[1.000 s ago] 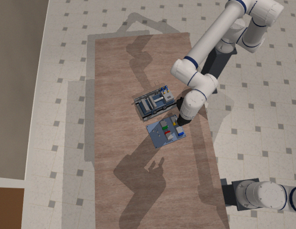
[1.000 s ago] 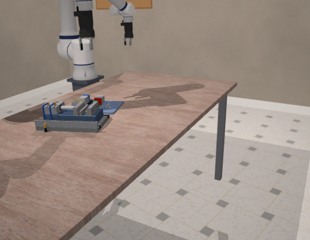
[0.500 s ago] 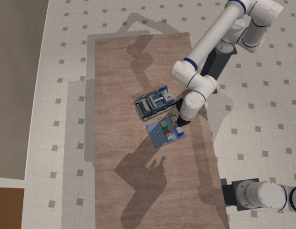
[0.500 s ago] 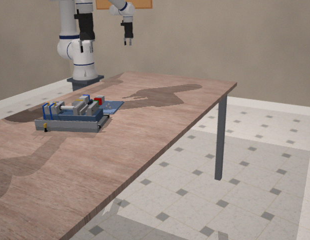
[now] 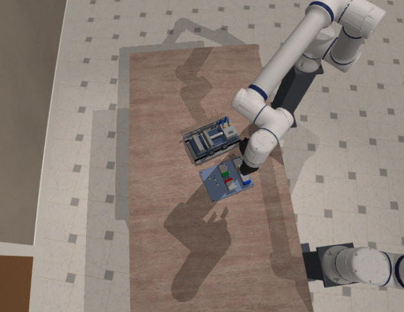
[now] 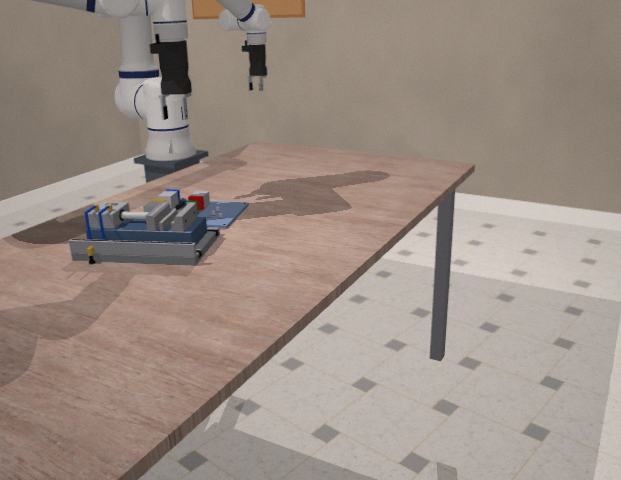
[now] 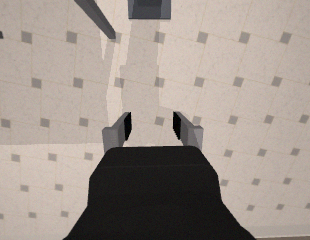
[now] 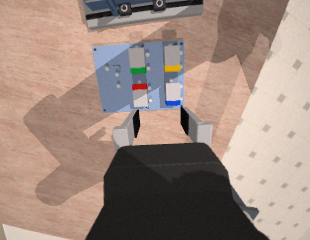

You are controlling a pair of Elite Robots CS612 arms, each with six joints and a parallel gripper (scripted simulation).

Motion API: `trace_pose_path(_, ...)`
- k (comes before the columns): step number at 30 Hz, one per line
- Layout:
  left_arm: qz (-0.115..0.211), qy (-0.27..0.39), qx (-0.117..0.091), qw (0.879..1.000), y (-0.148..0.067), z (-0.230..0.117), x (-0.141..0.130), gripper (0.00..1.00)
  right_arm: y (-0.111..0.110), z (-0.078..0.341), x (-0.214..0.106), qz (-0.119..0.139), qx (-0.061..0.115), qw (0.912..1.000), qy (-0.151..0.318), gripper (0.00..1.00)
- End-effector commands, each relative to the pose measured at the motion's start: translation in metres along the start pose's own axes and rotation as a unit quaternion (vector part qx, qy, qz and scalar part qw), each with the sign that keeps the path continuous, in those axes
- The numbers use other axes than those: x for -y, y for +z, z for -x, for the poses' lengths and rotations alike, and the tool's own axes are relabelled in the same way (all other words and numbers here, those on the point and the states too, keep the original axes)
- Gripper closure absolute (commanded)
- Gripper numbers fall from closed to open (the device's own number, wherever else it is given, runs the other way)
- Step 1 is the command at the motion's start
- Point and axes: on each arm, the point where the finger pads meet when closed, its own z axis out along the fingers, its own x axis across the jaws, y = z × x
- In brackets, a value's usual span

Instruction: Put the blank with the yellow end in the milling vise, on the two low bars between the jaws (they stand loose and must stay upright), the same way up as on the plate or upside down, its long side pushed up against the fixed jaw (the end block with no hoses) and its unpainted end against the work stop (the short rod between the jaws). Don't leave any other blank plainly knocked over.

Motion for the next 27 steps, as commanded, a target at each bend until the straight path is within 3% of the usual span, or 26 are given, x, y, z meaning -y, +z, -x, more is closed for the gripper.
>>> trace_pose_path(1, 0.001, 0.0, 0.0, 1.0, -0.001, 0.0, -0.001, 0.0, 0.002, 0.0, 0.0, 0.001, 0.001, 1.0, 0.0, 0.0)
trace_pose_path(27, 0.001, 0.0, 0.0, 1.0, -0.001, 0.0, -0.001, 0.0, 0.008, 0.001, -0.013, 0.001, 0.001, 1.0, 0.0, 0.0)
